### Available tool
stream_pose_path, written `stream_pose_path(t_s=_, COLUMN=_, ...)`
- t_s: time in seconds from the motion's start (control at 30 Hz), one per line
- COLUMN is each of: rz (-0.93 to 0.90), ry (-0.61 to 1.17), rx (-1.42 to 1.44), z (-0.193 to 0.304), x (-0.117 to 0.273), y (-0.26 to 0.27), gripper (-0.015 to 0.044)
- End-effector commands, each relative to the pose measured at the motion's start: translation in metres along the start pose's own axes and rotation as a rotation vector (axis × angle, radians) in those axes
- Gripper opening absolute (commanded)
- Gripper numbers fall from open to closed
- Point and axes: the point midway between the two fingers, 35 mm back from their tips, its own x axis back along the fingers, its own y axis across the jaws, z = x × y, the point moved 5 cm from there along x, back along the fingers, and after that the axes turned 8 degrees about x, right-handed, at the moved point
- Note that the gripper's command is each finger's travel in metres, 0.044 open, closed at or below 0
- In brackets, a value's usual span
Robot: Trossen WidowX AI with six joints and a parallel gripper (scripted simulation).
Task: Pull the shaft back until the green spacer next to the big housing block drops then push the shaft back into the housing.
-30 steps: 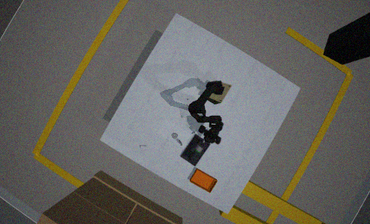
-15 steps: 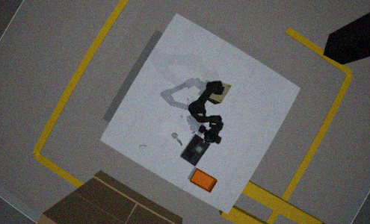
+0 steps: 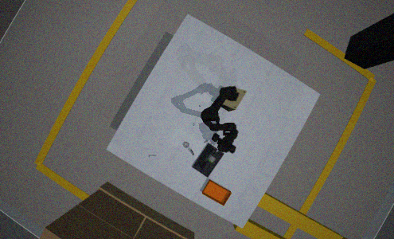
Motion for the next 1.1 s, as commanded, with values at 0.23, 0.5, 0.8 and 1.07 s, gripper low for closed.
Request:
stream_pose_path(t_s=0.23, rz=0.002, ry=0.001, rx=-0.002, z=0.0021, x=0.0018, y=0.0, gripper=0.0)
stream_pose_path(t_s=0.5, rz=0.002, ry=0.002, rx=-0.002, z=0.0029, x=0.0026, y=0.0002, gripper=0.0)
stream_pose_path(t_s=0.8, rz=0.002, ry=0.002, rx=-0.002, z=0.0037, x=0.0034, y=0.0003, gripper=0.0)
stream_pose_path(t_s=1.07, rz=0.001, ry=0.002, rx=-0.002, z=0.0045, x=0.0042, y=0.0004, gripper=0.0)
